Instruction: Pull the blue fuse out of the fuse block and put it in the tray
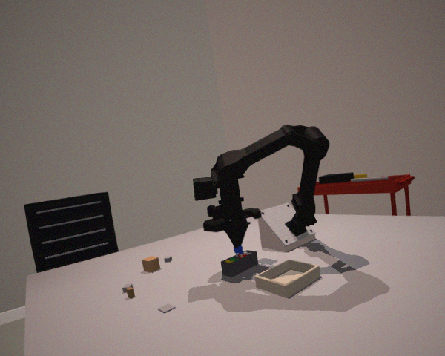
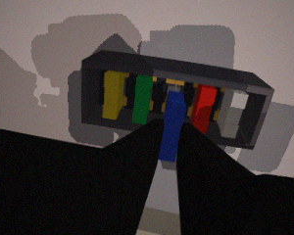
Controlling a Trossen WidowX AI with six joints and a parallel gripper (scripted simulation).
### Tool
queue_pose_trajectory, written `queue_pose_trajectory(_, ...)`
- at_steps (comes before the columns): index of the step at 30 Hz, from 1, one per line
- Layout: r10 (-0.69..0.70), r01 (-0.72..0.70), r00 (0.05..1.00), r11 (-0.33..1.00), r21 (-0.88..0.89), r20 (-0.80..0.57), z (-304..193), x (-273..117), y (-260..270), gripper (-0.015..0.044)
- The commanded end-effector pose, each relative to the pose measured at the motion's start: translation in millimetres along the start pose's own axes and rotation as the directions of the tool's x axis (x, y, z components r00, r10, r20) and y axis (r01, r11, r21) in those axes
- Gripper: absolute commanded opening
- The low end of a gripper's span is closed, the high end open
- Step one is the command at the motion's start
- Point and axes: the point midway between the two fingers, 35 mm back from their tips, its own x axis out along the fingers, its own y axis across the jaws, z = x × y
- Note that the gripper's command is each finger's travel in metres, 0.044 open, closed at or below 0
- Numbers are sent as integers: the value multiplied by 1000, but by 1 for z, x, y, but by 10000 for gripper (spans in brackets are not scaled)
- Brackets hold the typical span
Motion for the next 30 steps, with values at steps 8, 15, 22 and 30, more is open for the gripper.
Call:
queue_pose_trajectory(8,-2,2,1000,1000,-5,4,0,-9,0,0)
queue_pose_trajectory(15,-2,2,1000,1000,-5,4,0,-21,0,0)
queue_pose_trajectory(22,-3,3,1000,1000,-4,6,-4,-27,1,0)
queue_pose_trajectory(30,-3,3,1000,1000,-2,20,-58,-27,15,0)
